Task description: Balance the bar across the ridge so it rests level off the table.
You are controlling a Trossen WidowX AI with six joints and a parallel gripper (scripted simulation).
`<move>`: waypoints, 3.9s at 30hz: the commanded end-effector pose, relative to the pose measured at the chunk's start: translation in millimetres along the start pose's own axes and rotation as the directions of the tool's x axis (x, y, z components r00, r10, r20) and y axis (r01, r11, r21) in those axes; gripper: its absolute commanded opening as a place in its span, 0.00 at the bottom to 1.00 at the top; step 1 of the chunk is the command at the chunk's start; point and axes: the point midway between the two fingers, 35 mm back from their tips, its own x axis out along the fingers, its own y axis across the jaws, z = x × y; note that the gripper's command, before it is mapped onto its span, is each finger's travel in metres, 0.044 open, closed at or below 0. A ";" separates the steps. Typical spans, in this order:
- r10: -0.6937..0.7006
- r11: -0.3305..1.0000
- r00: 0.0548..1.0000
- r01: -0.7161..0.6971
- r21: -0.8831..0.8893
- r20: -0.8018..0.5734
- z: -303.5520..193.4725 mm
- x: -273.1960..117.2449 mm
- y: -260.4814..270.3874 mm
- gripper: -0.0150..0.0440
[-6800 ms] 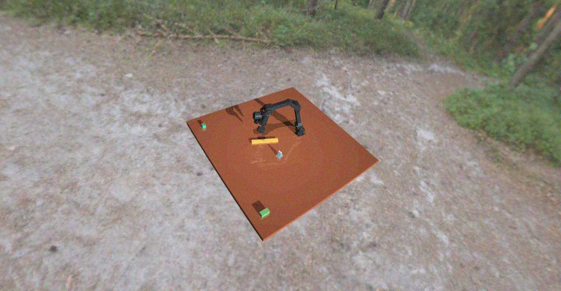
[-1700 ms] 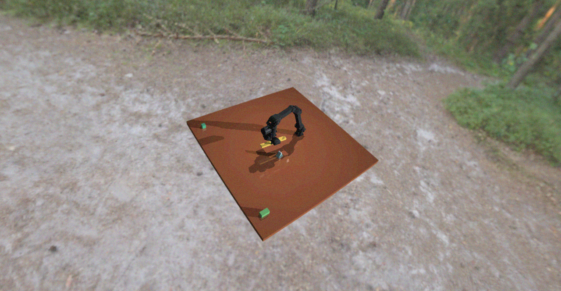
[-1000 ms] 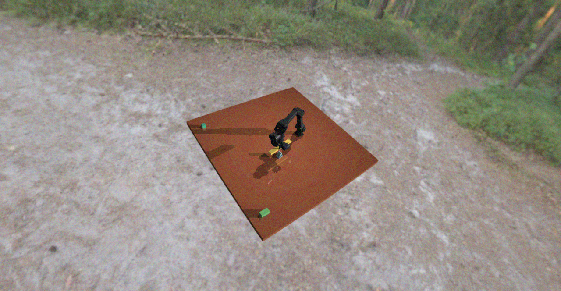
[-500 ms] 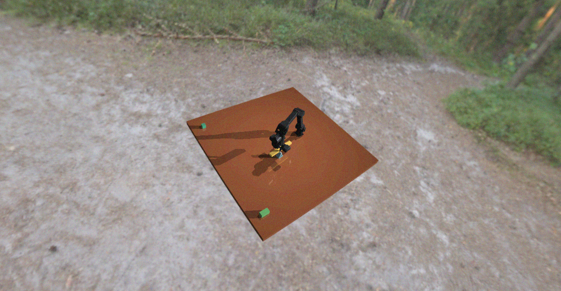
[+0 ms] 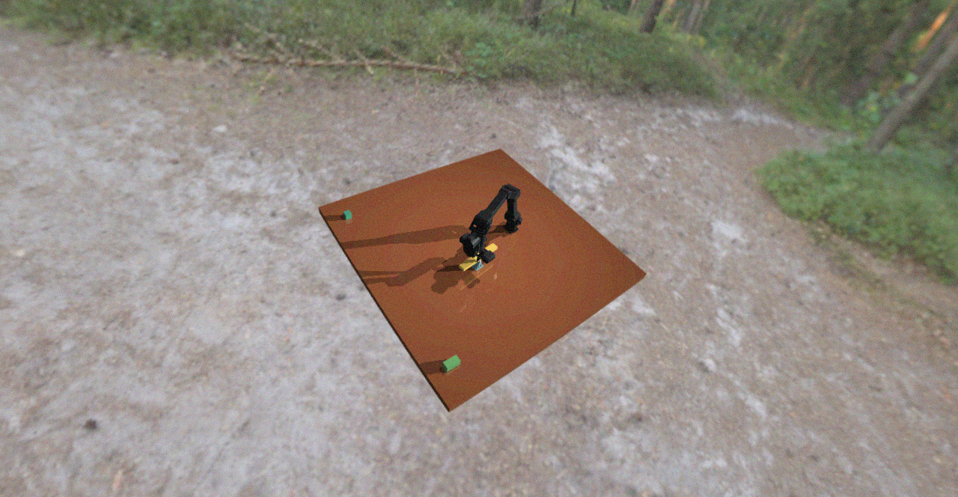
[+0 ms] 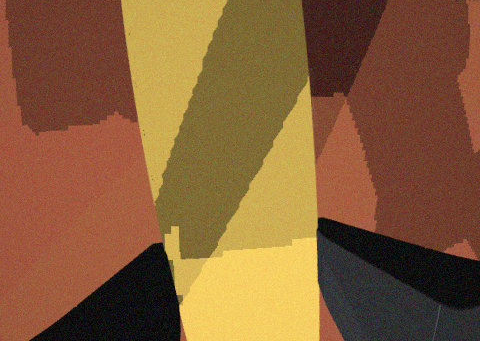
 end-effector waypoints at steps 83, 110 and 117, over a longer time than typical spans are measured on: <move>0.001 1.000 1.000 -0.001 0.003 -0.005 -1.7 11.0 0.1 0.25; 0.001 1.000 1.000 -0.001 0.003 -0.005 -1.9 13.1 0.0 0.25; 0.001 1.000 1.000 -0.001 0.003 -0.005 -2.0 13.7 0.0 0.25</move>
